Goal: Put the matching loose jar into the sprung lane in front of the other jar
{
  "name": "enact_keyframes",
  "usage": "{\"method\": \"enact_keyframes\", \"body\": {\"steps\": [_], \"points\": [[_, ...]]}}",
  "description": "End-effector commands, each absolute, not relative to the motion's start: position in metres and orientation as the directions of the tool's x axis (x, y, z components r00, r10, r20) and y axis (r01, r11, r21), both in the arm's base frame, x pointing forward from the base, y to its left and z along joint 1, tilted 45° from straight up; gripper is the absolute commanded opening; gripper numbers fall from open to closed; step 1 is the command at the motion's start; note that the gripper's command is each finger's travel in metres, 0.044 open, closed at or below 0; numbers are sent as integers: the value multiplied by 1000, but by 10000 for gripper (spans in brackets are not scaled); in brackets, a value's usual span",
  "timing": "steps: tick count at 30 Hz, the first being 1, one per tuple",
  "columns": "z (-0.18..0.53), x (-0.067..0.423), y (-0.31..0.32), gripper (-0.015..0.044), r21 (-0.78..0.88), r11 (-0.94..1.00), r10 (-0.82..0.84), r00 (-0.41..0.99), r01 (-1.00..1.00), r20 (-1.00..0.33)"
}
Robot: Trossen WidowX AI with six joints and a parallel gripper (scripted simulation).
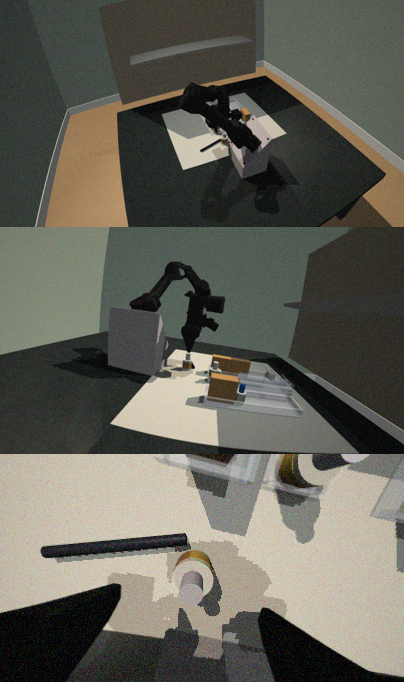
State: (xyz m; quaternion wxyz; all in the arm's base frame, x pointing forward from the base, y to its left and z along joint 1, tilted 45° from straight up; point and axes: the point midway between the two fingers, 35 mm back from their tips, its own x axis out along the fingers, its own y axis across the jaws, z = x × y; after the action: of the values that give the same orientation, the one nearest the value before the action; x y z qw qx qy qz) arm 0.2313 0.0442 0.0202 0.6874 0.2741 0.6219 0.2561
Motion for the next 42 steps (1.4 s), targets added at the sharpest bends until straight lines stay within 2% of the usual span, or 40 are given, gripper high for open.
{"method": "enact_keyframes", "body": {"steps": [1, 34, 42], "points": [[11, 229, 53, 440, 701, 713, 699, 88, 0, -710], [-22, 232, 88, 440, 703, 711, 700, 87, 1, -709], [-22, 232, 88, 230, 703, 711, 700, 87, 1, -709]]}}
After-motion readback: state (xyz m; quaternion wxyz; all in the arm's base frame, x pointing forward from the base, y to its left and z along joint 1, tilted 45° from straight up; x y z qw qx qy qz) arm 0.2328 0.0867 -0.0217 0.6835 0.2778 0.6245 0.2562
